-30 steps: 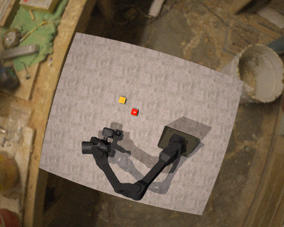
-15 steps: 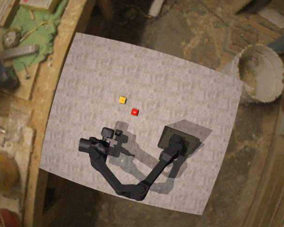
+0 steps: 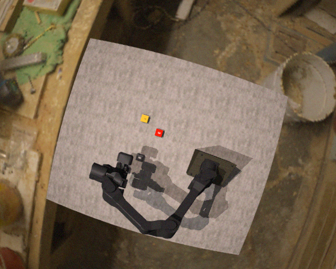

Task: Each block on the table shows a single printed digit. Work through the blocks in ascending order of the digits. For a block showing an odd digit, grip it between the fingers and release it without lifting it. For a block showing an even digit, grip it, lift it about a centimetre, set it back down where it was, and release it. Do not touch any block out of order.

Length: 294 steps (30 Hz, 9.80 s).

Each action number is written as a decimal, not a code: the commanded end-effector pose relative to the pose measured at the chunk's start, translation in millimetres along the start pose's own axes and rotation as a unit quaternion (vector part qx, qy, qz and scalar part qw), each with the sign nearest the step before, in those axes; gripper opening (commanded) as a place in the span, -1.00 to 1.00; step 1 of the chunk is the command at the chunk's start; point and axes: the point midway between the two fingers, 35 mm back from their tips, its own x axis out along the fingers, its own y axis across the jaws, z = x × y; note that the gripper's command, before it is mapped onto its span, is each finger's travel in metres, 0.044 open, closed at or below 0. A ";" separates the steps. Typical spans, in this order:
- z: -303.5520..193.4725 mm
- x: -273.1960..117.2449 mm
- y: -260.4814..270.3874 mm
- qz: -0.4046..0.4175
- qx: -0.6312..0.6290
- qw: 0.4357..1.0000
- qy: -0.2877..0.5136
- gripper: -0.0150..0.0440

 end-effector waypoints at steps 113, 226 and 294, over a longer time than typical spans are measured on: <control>-31.7 100.7 -75.9 0.003 -0.003 1.000 -0.001 -0.08; -94.0 106.1 -214.7 -0.001 -0.003 1.000 0.000 0.86; -94.2 79.6 -214.7 -0.002 -0.002 1.000 0.000 0.86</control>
